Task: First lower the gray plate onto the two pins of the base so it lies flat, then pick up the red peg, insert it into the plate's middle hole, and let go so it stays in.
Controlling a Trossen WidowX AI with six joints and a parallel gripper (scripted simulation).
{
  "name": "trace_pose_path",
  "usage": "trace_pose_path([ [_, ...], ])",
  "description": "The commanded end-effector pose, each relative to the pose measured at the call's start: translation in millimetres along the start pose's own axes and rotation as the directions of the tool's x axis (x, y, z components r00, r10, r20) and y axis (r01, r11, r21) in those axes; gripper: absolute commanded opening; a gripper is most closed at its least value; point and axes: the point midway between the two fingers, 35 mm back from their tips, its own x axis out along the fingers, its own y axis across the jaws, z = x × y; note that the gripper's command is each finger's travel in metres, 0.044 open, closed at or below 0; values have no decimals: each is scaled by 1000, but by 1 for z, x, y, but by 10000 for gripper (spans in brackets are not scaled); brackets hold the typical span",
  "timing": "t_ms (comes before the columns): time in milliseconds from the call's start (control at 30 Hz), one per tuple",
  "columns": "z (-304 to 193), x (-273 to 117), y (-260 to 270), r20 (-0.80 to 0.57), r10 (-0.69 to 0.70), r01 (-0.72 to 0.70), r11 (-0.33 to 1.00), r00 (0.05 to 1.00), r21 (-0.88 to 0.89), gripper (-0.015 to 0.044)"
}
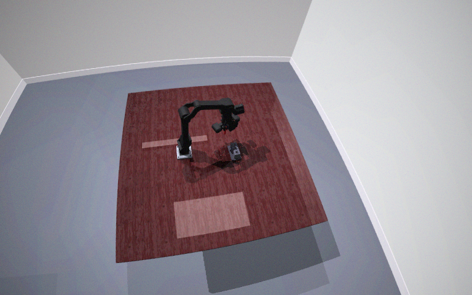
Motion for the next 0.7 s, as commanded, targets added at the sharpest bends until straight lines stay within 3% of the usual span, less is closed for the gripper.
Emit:
trace_pose_path([
  [0,12,1,4,-2,-2,2,1000,1000,-3,0],
  [667,72,-1,5,12,-9,9,1000,1000,-3,0],
])
